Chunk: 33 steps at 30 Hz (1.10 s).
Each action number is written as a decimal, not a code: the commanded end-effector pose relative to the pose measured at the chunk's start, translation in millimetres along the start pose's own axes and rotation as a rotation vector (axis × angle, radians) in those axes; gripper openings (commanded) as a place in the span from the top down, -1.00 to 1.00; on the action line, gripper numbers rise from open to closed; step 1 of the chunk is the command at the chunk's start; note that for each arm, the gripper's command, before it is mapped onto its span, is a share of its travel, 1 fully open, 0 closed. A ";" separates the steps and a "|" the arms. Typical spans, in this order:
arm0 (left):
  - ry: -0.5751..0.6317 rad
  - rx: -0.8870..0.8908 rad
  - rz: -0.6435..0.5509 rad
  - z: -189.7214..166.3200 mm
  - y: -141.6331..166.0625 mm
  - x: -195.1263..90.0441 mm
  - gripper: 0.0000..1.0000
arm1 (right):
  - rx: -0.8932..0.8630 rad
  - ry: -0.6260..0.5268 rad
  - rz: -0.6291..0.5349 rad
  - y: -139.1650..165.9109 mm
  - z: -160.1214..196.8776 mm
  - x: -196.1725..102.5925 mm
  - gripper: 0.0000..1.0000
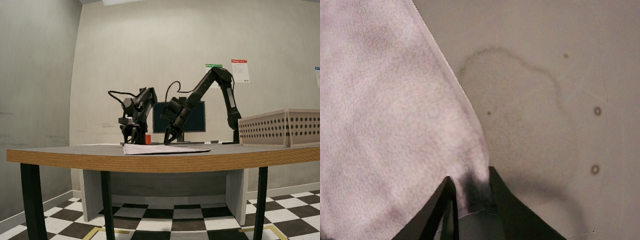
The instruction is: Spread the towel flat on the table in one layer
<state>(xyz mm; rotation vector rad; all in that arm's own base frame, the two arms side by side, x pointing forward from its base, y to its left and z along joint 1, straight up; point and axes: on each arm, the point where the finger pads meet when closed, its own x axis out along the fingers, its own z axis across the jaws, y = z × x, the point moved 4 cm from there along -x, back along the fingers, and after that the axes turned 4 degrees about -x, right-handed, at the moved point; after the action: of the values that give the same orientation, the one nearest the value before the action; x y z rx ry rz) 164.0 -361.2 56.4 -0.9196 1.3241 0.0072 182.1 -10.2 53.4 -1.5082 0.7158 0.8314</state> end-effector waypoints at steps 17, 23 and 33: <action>-0.002 -0.008 -0.048 -3.8 -46.9 -58.6 -0.28 | -0.006 0.017 -0.057 -45.7 -5.6 -56.5 -0.28; -0.002 -0.008 -0.048 -5.0 -68.6 -93.5 -0.28 | -0.006 0.016 -0.057 -66.8 -6.6 -91.3 -0.28; -0.004 -0.006 -0.030 -5.8 -76.1 -104.1 -0.28 | -0.004 0.013 -0.043 -76.5 -7.1 -105.5 -0.28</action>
<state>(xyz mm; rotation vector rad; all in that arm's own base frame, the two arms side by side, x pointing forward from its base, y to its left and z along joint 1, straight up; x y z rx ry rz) 167.2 -368.4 178.5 -0.9582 1.3087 -0.0332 193.0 -11.7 175.3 -1.5329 0.6781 0.7837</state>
